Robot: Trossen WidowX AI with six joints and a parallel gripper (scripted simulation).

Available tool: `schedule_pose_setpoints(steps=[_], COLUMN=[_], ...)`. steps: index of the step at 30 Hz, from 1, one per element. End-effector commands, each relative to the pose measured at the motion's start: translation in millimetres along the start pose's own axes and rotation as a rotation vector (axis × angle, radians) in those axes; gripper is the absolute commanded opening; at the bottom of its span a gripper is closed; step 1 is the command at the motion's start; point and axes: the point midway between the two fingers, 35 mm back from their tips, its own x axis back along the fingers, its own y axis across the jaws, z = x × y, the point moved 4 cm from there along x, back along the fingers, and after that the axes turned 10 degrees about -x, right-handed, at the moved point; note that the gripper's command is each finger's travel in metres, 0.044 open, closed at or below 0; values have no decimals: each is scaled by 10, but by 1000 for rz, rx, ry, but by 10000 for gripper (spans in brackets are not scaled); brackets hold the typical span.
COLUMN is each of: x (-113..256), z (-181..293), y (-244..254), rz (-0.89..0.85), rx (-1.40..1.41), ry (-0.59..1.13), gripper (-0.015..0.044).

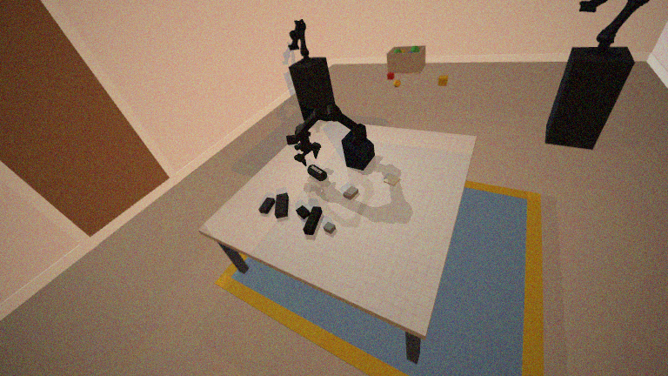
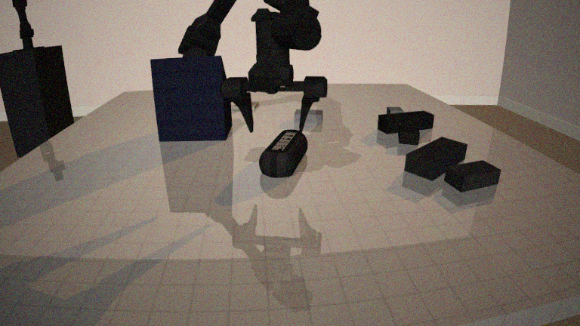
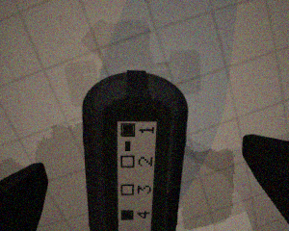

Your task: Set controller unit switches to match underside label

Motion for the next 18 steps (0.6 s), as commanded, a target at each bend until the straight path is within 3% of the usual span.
schedule_pose_setpoints(steps=[1,18], x=[10,-181], z=[-43,-48], y=[42,51], rz=[20,20], rx=[-125,-128], ry=[-14,-12], gripper=[440,440])
